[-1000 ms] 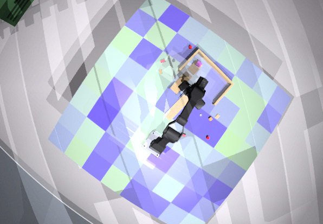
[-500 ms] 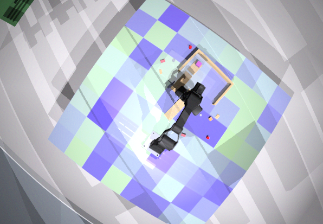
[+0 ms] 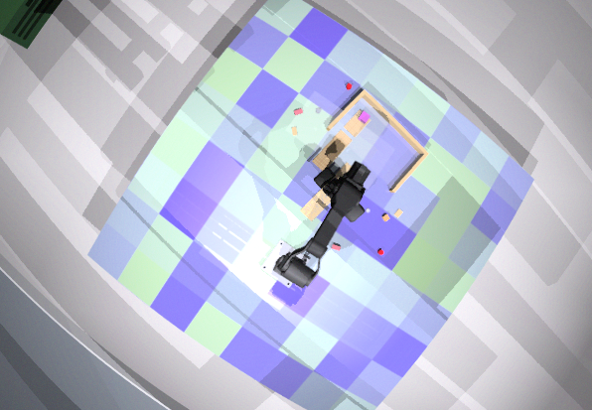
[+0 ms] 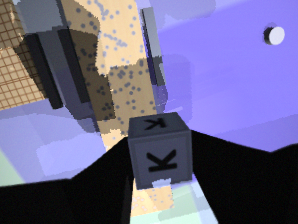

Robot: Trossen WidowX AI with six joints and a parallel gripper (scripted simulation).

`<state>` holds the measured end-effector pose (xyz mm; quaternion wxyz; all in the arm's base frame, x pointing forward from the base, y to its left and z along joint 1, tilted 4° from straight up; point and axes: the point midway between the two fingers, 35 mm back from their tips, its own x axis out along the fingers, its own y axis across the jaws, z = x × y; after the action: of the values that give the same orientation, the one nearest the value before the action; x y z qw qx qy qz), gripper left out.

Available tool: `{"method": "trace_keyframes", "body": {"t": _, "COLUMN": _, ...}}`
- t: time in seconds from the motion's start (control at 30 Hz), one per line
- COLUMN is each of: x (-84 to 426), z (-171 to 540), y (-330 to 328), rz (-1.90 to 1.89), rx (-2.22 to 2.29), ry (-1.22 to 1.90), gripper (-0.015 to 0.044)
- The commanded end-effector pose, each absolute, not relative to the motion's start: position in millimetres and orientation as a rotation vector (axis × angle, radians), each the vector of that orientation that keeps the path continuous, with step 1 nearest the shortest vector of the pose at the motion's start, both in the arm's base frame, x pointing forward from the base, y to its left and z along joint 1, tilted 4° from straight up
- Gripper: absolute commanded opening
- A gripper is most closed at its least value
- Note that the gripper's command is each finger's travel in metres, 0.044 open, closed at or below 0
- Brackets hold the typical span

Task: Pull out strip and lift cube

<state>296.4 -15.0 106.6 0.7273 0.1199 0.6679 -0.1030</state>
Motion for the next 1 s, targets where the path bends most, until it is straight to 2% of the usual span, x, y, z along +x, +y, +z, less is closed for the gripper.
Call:
{"method": "trace_keyframes", "body": {"t": 0.0, "x": 294.5, "z": 125.1, "y": -14.7, "rz": -0.219, "rx": 0.263, "ry": 1.465, "gripper": 0.0000}}
{"method": "trace_keyframes", "body": {"t": 0.97, "x": 292.8, "z": 137.9, "y": -14.8, "rz": -0.219, "rx": 0.263, "ry": 1.465, "gripper": 0.0000}}
